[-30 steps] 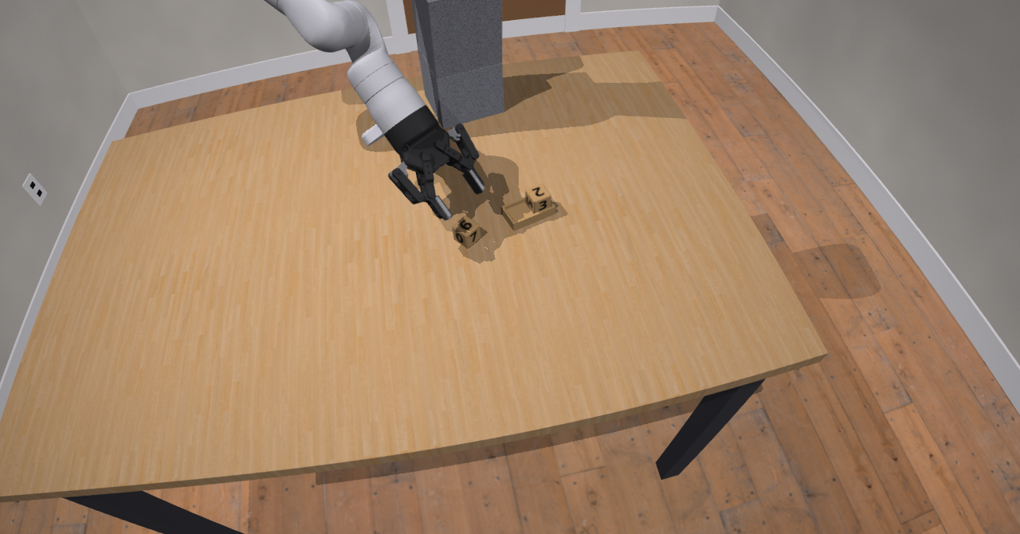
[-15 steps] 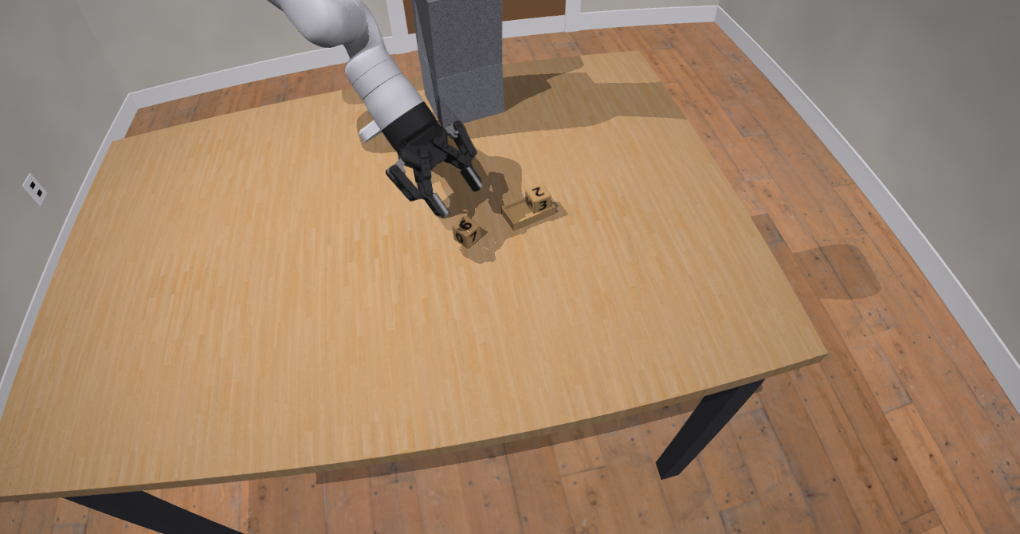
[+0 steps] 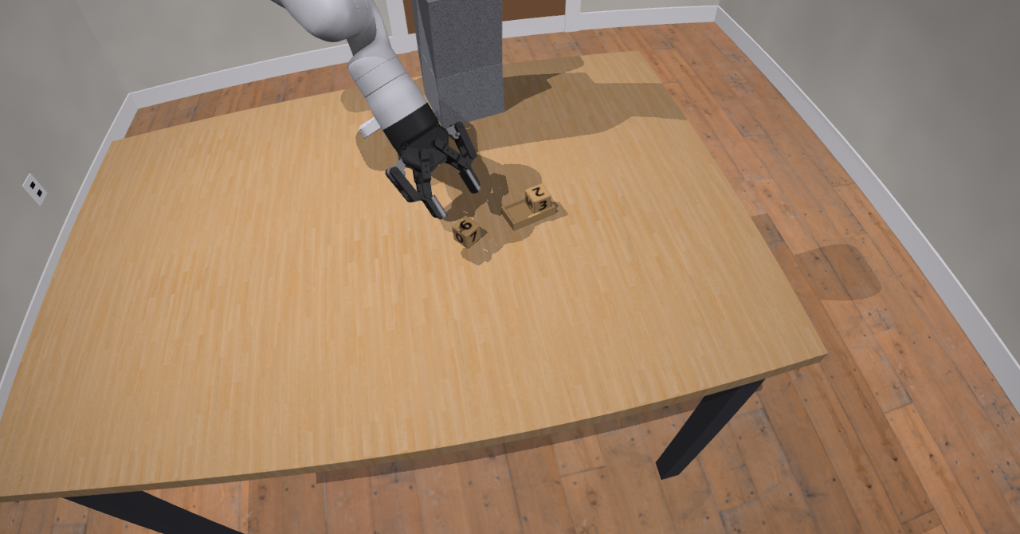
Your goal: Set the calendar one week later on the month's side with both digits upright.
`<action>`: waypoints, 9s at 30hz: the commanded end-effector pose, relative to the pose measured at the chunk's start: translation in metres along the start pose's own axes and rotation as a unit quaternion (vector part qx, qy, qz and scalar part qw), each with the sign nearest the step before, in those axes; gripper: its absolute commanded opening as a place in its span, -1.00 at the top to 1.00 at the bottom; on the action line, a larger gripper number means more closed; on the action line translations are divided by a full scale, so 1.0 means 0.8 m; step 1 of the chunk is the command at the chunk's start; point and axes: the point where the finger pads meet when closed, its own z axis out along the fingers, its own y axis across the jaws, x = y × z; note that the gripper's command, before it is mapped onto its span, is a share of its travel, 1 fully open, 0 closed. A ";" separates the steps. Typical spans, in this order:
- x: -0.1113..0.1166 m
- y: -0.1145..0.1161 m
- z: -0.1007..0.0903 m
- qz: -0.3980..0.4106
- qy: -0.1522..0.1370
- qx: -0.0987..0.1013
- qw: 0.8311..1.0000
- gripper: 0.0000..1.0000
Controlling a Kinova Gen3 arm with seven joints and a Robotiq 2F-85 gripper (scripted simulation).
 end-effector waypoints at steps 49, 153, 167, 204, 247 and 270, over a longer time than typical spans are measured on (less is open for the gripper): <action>-0.012 0.004 -0.001 -0.015 0.201 0.002 0.979 -0.39; -0.025 0.005 -0.012 -0.016 0.331 0.004 0.944 0.03; -0.021 0.005 -0.007 -0.016 0.331 0.004 0.944 0.03; 0.013 0.004 0.036 -0.016 0.331 0.004 0.944 0.03; 0.015 0.004 0.039 -0.016 0.331 0.004 0.944 0.03; 0.015 0.003 0.039 -0.016 0.331 0.004 0.944 0.03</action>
